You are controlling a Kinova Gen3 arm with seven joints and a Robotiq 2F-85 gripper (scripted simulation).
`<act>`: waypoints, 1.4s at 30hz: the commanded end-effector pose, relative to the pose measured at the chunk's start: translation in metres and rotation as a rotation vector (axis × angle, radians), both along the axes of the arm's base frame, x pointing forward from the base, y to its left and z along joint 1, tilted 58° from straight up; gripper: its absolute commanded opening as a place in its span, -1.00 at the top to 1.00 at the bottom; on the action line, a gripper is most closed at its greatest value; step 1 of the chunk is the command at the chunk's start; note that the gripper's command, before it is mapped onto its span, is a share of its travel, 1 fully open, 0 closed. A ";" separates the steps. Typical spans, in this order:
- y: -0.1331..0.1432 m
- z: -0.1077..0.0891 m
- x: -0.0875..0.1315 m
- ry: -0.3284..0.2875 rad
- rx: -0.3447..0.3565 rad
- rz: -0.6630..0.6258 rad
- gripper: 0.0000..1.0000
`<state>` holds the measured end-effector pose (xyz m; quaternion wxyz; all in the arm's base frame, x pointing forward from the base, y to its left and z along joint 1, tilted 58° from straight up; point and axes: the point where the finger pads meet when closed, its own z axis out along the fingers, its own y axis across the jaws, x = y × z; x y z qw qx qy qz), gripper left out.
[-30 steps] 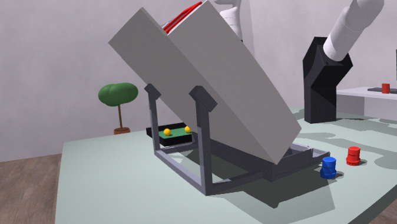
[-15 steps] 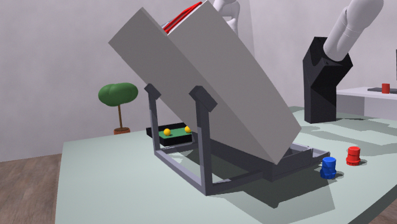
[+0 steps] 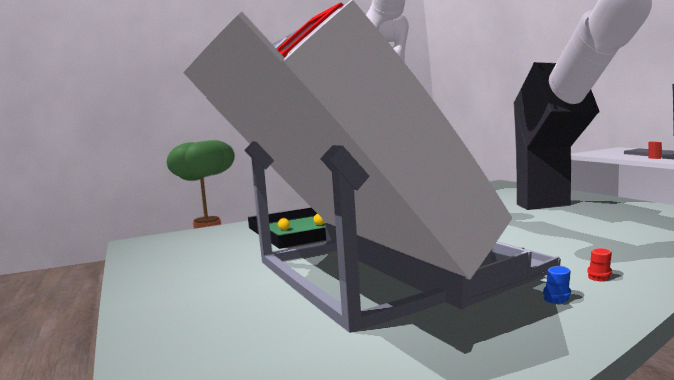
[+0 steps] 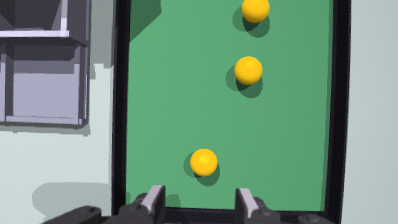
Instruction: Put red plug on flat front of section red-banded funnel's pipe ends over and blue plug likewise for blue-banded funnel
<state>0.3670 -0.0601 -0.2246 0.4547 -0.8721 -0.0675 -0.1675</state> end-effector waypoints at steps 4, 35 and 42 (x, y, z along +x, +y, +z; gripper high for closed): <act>0.063 -0.041 0.023 -0.009 -0.002 -0.006 -0.01; 0.070 -0.046 0.025 -0.007 -0.002 -0.008 -0.01; 0.070 -0.046 0.025 -0.007 -0.002 -0.008 -0.01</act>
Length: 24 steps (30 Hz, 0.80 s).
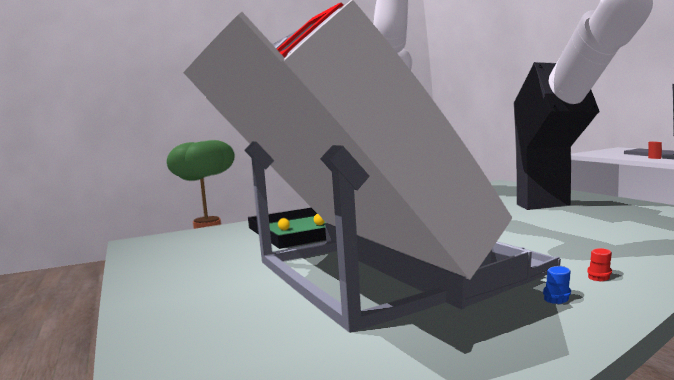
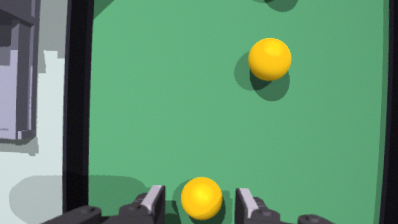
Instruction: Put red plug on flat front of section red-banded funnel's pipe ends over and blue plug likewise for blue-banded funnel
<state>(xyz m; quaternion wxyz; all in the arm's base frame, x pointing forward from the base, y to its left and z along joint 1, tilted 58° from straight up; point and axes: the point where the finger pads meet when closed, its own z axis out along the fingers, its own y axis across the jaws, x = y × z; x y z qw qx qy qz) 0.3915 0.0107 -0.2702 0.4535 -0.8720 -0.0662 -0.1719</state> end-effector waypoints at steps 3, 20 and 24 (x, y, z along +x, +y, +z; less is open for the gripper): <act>-0.001 0.000 0.000 -0.001 -0.001 -0.001 -0.01; 0.005 -0.004 0.002 -0.001 -0.001 -0.001 -0.01; 0.012 -0.008 0.004 -0.001 -0.001 -0.001 -0.01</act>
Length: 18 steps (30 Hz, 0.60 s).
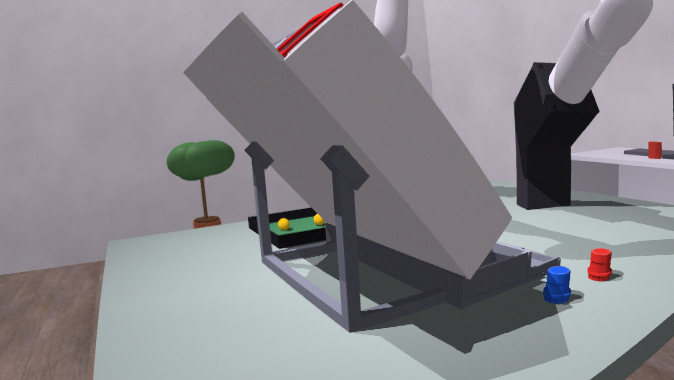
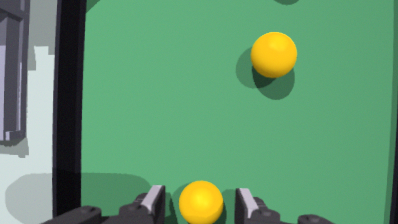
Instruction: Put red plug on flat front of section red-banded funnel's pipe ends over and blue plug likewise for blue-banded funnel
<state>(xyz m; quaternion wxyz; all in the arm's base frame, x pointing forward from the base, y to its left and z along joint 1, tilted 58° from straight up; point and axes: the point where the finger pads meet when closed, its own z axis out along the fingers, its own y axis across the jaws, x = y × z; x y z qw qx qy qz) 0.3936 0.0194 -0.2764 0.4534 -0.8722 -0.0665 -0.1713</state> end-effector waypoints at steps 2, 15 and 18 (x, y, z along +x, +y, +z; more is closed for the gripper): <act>0.003 -0.002 0.002 -0.002 -0.001 -0.002 -0.01; 0.003 -0.002 0.002 -0.002 -0.001 -0.002 -0.01; 0.003 -0.002 0.002 -0.002 -0.001 -0.002 1.00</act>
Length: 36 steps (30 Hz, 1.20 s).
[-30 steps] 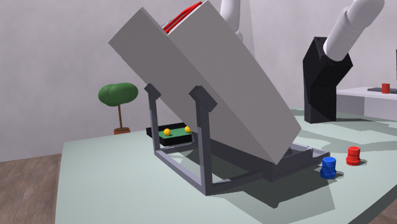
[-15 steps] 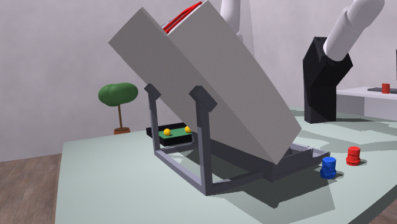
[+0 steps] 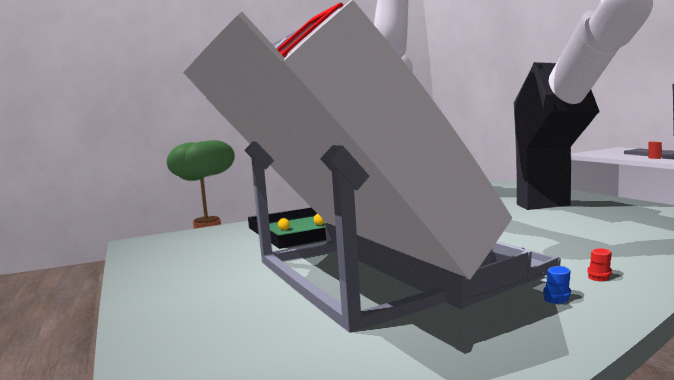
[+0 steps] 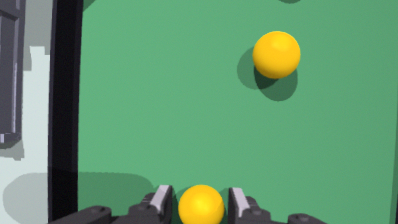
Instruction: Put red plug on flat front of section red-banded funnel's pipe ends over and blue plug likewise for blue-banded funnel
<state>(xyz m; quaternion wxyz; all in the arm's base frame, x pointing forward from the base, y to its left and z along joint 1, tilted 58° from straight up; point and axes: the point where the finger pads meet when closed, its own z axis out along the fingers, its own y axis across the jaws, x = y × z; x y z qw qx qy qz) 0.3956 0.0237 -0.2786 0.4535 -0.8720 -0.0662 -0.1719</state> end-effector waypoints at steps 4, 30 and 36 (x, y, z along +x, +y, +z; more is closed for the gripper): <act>-0.001 0.000 0.000 -0.001 -0.001 -0.001 1.00; -0.002 0.000 0.000 -0.001 -0.003 -0.002 1.00; -0.081 0.052 -0.022 -0.001 -0.003 -0.002 1.00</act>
